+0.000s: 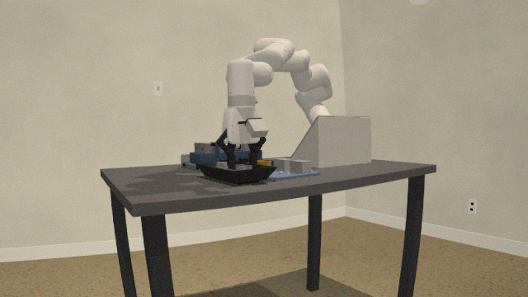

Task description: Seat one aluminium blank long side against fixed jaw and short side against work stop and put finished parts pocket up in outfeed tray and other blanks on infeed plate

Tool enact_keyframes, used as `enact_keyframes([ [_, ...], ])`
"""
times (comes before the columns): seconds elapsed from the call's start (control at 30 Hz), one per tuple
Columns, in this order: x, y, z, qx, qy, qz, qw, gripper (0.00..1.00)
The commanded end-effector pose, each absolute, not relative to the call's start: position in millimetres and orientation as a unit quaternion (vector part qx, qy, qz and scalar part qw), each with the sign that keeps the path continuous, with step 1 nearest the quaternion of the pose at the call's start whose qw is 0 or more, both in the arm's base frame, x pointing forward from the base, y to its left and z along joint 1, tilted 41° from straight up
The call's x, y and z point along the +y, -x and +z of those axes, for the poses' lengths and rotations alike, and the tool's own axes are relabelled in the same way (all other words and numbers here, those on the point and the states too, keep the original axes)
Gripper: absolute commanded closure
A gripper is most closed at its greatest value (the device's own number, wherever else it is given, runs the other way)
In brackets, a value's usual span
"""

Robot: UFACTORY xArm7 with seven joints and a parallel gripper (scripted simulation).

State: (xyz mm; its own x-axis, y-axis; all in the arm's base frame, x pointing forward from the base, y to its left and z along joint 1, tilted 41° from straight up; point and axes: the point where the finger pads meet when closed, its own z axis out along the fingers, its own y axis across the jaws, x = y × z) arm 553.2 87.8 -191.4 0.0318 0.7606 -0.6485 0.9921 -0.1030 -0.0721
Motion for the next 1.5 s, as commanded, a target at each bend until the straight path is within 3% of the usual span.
enact_keyframes([
  [0.0,90.4,-555.0,-189.8,0.638,-0.688,-0.277,0.207,0.31],
  [1.47,180.2,-571.4,-82.9,0.638,-0.688,-0.277,0.207,0.31],
])
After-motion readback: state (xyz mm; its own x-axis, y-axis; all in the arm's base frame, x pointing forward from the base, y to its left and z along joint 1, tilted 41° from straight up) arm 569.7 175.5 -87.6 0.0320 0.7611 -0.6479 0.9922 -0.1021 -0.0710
